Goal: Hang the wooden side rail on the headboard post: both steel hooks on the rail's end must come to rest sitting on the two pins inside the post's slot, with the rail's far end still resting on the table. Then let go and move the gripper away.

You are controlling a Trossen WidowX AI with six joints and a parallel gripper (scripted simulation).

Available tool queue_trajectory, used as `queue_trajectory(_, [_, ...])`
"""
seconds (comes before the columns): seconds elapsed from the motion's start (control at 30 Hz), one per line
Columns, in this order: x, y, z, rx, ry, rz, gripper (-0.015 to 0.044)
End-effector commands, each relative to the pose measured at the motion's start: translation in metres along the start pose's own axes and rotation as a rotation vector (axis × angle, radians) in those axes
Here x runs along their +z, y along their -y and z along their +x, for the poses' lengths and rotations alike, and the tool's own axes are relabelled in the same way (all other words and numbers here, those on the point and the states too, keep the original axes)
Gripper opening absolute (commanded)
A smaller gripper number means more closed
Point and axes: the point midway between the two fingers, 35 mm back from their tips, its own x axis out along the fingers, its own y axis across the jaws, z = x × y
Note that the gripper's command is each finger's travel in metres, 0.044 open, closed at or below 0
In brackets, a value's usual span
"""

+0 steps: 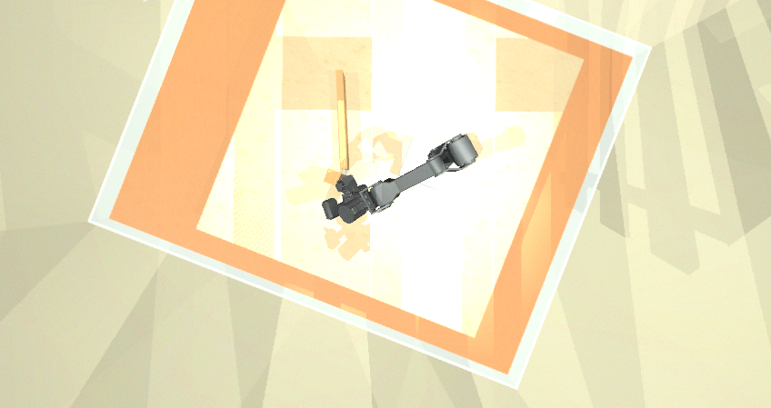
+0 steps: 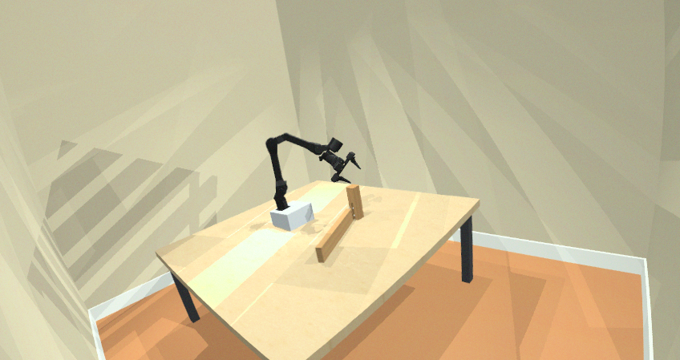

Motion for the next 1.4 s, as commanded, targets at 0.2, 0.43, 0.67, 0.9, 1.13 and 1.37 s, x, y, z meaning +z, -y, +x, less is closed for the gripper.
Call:
queue_trajectory(0.2, [0.071, 0.076, -0.014, -0.13, 0.112, 1.118, 0.044])
queue_trajectory(0.43, [0.084, 0.11, -0.018, -0.19, 0.192, 1.504, 0.044])
queue_trajectory(0.67, [0.089, 0.128, -0.021, -0.217, 0.245, 1.703, 0.044])
queue_trajectory(0.9, [0.089, 0.128, -0.021, -0.217, 0.245, 1.703, 0.044])
queue_trajectory(1.13, [0.089, 0.128, -0.021, -0.217, 0.245, 1.703, 0.044])
queue_trajectory(1.37, [0.089, 0.128, -0.021, -0.217, 0.245, 1.703, 0.044])
